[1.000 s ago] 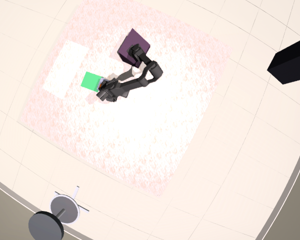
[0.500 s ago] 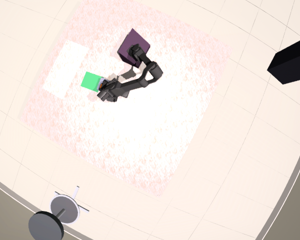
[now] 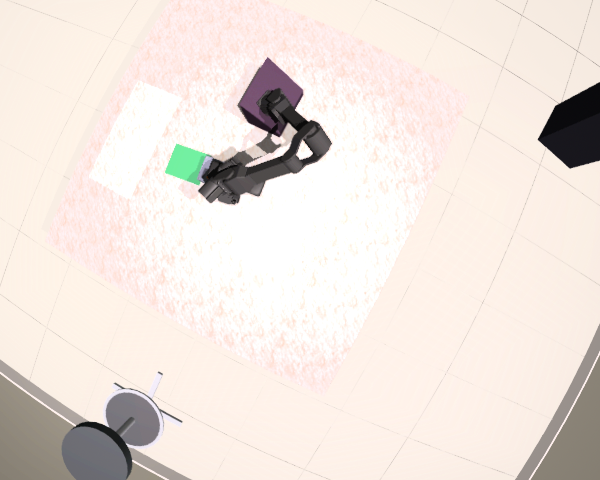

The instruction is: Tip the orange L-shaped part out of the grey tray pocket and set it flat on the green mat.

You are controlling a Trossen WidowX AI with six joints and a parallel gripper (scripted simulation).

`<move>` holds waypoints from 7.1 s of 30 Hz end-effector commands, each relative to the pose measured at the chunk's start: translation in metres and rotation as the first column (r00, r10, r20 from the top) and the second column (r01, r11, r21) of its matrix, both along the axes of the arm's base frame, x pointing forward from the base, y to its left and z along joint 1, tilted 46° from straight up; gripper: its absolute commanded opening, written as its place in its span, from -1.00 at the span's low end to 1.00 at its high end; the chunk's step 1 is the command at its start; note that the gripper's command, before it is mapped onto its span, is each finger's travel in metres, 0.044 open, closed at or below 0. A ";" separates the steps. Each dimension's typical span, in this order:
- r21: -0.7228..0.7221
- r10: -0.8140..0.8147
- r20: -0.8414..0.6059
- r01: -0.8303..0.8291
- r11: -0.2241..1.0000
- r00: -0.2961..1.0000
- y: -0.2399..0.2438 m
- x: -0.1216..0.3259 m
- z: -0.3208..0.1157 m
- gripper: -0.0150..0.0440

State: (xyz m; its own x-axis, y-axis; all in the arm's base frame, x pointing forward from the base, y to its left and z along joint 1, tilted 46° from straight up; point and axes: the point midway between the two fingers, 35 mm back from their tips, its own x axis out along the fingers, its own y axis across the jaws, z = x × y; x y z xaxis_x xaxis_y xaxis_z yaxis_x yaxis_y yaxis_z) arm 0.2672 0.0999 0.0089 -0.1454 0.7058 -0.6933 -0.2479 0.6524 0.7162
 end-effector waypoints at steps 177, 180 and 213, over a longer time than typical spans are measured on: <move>-0.628 -0.802 -0.596 0.606 0.488 0.029 -0.124 0.048 0.009 -0.49; -0.628 -0.802 -0.596 0.606 0.488 0.029 -0.127 0.048 0.012 -0.49; -0.629 -0.806 -0.591 0.608 0.484 0.031 -0.198 0.068 -0.059 -0.49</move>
State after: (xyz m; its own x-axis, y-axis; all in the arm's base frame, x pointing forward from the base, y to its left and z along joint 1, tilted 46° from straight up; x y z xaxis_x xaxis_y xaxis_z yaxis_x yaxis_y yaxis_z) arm 0.3341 -0.0883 -0.0414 -0.1236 0.6952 -0.7082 0.9573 0.2715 0.0995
